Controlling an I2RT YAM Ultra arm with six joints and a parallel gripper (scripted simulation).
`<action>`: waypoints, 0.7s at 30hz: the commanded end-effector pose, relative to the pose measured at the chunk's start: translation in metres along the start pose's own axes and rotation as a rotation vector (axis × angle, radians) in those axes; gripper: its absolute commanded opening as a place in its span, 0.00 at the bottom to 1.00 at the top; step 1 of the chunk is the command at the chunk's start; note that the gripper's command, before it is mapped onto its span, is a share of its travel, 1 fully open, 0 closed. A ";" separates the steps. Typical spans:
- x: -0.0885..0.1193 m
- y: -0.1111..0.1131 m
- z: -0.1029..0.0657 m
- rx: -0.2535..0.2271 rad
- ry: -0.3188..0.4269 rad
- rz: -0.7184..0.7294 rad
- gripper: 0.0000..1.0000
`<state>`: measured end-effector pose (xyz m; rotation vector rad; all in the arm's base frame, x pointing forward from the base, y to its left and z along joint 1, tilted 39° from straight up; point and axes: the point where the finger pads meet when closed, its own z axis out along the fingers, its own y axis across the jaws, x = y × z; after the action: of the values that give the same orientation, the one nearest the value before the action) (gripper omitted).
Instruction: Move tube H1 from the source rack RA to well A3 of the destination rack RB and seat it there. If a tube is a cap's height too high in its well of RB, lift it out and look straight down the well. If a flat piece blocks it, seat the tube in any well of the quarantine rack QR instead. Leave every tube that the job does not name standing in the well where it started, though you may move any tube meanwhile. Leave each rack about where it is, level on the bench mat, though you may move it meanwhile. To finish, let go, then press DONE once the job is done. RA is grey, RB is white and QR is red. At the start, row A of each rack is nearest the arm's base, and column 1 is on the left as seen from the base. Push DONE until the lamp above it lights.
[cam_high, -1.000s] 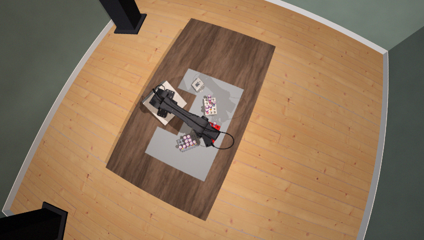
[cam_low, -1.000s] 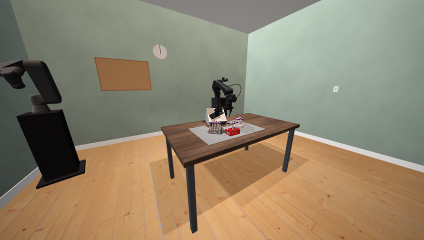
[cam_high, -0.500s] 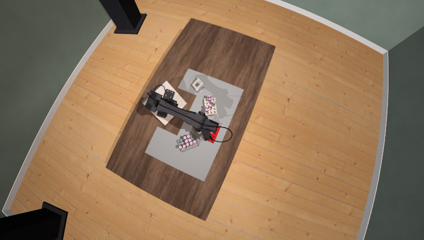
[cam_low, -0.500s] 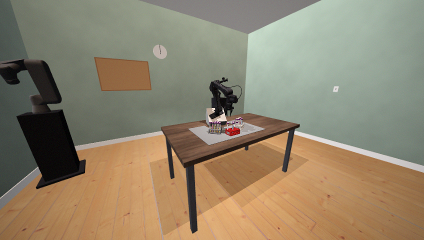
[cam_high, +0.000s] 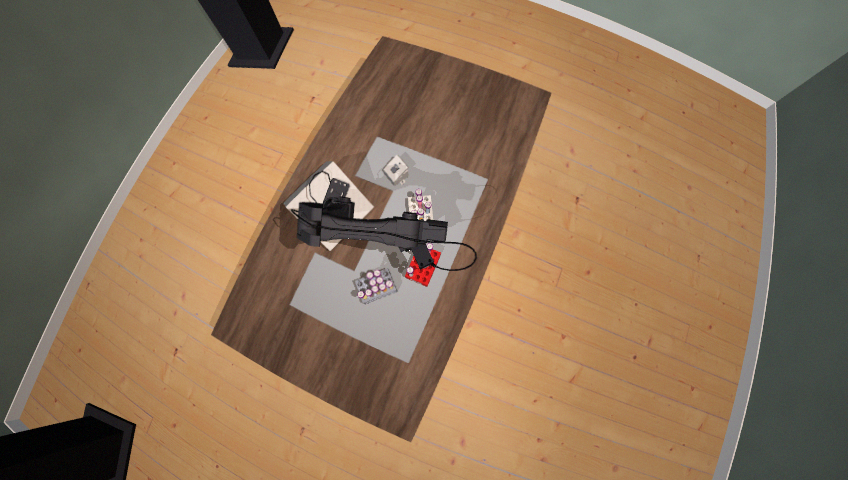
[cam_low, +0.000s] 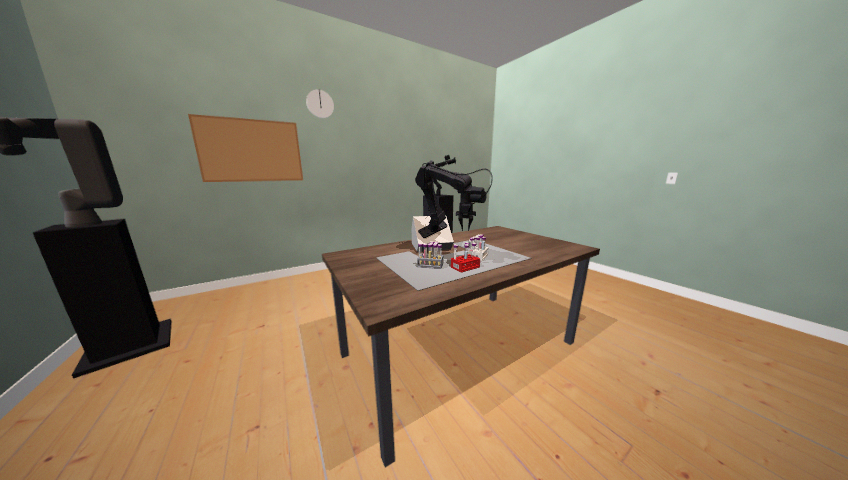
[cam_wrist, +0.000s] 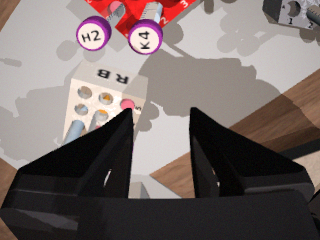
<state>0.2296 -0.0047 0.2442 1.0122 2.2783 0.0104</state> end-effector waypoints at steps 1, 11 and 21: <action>-0.020 0.020 -0.004 0.007 -0.048 0.049 0.30; -0.023 0.018 -0.015 -0.011 -0.058 0.059 0.30; -0.015 0.013 -0.005 0.002 -0.051 0.052 0.30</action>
<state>0.2466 -0.0042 0.2546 1.0666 2.2461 -0.0226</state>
